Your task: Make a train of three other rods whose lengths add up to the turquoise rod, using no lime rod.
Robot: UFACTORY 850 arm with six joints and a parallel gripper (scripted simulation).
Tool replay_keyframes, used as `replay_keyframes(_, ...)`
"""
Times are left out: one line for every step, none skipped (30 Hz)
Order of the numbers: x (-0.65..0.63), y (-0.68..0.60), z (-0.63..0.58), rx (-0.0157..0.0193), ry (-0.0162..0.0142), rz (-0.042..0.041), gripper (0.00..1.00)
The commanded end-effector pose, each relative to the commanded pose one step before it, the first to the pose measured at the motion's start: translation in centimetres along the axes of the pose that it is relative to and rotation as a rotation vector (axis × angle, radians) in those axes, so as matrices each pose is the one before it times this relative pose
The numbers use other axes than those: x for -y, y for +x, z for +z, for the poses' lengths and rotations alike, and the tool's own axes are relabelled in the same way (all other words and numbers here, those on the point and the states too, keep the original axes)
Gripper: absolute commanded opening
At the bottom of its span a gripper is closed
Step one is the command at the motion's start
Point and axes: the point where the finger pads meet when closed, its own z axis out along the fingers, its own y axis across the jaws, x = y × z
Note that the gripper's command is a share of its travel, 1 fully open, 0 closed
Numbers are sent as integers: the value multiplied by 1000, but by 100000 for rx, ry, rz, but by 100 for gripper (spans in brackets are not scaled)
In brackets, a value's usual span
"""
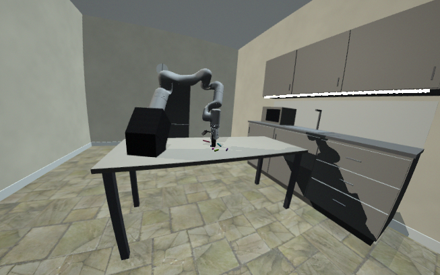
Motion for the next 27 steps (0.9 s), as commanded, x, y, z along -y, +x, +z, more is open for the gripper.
replay_keyframes(-28, -58, -45, 100, -47, -16, 12)
replay_keyframes(0, 0, 0, 0, 0, 0, 12)
replay_keyframes(0, 0, 0, 0, 0, 0, 16)
replay_keyframes(0, 0, 0, 0, 0, 0, 16)
replay_keyframes(0, 0, 0, 0, 0, 0, 16)
replay_keyframes(0, 0, 0, 0, 0, 0, 16)
replay_keyframes(0, 0, 0, 0, 0, 0, 16)
replay_keyframes(0, 0, 0, 0, 0, 0, 20)
replay_keyframes(0, 0, 0, 0, 0, 0, 20)
replay_keyframes(0, 0, 0, 0, 0, 0, 20)
replay_keyframes(0, 0, 0, 0, 0, 0, 24)
replay_keyframes(0, 0, 0, 0, 0, 0, 24)
replay_keyframes(0, 0, 0, 0, 0, 0, 24)
replay_keyframes(0, 0, 0, 0, 0, 0, 24)
replay_keyframes(0, 0, 0, 0, 0, 0, 24)
replay_keyframes(0, 0, 0, 0, 0, 0, 24)
replay_keyframes(0, 0, 0, 0, 0, 0, 24)
replay_keyframes(0, 0, 0, 0, 0, 0, 24)
replay_keyframes(0, 0, 0, 0, 0, 0, 24)
replay_keyframes(0, 0, -3, 0, 0, 0, 24)
replay_keyframes(0, 0, -22, 0, 0, 0, 24)
replay_keyframes(0, 0, 0, 0, 0, 0, 24)
replay_keyframes(0, 0, 0, 0, 0, 0, 24)
replay_keyframes(0, 0, -56, 0, 0, 0, 24)
replay_keyframes(0, 0, -101, 0, 0, 0, 24)
replay_keyframes(0, 0, -154, 0, 0, 0, 24)
replay_keyframes(0, 0, -213, 0, 0, 0, 24)
